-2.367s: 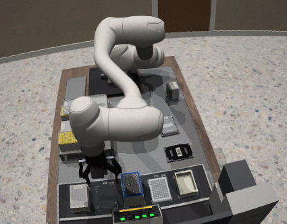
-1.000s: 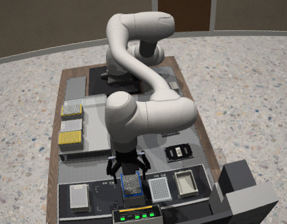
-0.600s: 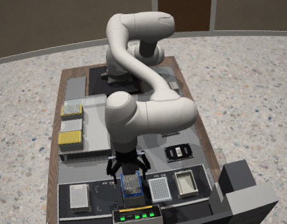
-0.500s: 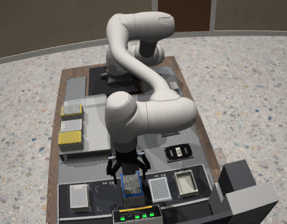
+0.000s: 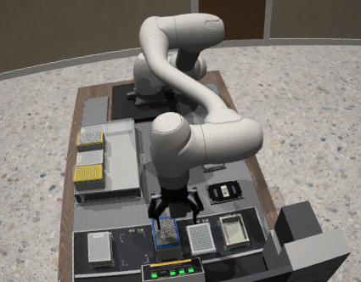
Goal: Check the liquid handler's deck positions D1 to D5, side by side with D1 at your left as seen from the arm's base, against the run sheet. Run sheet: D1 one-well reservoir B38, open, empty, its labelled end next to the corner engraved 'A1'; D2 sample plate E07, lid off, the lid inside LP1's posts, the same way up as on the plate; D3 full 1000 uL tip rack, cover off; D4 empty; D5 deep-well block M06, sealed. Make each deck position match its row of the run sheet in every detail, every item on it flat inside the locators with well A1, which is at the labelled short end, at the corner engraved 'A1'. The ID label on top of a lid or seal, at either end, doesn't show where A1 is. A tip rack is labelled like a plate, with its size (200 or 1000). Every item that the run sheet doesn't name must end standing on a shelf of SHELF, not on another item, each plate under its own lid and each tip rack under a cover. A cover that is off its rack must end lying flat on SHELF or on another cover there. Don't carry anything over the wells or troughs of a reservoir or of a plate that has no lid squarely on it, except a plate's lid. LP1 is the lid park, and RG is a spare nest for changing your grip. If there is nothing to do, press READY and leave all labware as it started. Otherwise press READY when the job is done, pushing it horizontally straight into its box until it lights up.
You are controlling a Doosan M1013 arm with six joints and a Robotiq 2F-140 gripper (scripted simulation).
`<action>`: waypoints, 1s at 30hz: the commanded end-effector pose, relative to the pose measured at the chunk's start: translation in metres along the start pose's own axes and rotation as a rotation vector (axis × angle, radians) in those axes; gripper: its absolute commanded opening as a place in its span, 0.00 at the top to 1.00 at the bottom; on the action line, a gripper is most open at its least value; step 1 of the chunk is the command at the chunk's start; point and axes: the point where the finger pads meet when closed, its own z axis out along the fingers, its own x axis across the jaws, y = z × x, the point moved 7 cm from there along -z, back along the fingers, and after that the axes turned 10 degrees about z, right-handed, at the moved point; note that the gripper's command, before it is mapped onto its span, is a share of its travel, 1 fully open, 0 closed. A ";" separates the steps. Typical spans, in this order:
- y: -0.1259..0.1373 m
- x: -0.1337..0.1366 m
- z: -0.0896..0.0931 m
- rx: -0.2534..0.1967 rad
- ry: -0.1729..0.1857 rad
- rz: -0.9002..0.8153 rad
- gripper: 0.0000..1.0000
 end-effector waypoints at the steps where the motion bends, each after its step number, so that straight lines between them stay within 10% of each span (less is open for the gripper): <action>1: 0.003 -0.016 -0.001 0.004 -0.003 0.002 0.21; 16: 0.015 -0.084 -0.001 0.000 -0.002 0.002 0.21; 30: 0.014 -0.081 -0.001 0.003 -0.002 0.000 0.21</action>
